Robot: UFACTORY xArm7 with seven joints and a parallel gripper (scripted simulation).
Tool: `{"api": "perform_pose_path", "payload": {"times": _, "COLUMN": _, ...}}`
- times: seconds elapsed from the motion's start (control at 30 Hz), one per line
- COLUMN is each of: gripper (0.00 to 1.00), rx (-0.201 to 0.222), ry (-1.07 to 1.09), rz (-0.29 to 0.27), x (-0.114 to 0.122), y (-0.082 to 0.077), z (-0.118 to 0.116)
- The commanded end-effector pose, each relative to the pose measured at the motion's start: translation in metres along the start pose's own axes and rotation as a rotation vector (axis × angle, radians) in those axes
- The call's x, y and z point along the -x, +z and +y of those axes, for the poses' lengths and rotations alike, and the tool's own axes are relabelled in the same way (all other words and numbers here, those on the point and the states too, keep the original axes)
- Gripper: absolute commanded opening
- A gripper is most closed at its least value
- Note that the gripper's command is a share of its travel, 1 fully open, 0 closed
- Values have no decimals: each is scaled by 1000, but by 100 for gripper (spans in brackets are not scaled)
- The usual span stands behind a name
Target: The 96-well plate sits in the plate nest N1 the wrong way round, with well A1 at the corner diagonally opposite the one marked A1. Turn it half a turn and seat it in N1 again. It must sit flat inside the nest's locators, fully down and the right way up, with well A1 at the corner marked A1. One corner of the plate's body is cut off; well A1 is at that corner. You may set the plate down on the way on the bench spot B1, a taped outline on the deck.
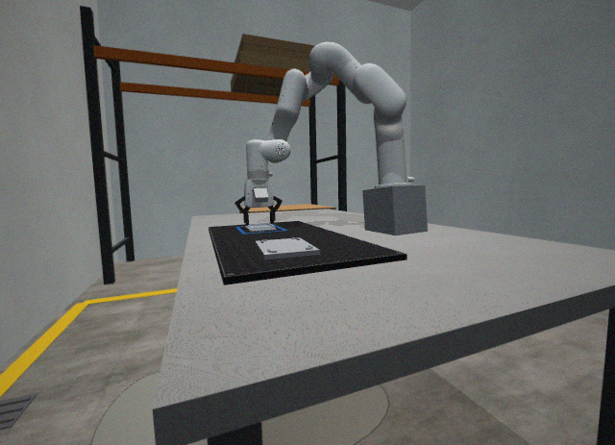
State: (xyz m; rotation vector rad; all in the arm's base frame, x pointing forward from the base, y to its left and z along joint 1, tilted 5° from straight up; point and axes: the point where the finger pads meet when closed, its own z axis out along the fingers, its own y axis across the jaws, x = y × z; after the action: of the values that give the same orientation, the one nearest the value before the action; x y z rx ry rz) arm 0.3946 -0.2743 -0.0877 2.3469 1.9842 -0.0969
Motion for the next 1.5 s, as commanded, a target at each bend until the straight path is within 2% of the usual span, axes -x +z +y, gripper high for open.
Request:
{"api": "perform_pose_path", "payload": {"times": 0.0, "gripper": 100, "rx": 4, "ry": 0, "rz": -2, "x": 1, "y": 2, "z": 2}}
{"api": "perform_pose_path", "payload": {"times": 0.3, "gripper": 100, "rx": 4, "ry": 0, "rz": -2, "x": 1, "y": 8, "z": 2}}
{"api": "perform_pose_path", "payload": {"times": 1.0, "gripper": 100, "rx": 4, "ry": 0, "rz": -2, "x": 1, "y": 8, "z": 2}}
{"api": "perform_pose_path", "payload": {"times": 1.03, "gripper": 0, "rx": 4, "ry": 0, "rz": -2, "x": 1, "y": 7, "z": 2}}
{"api": "perform_pose_path", "payload": {"times": 1.47, "gripper": 0, "rx": 4, "ry": 0, "rz": -2, "x": 1, "y": 7, "z": 2}}
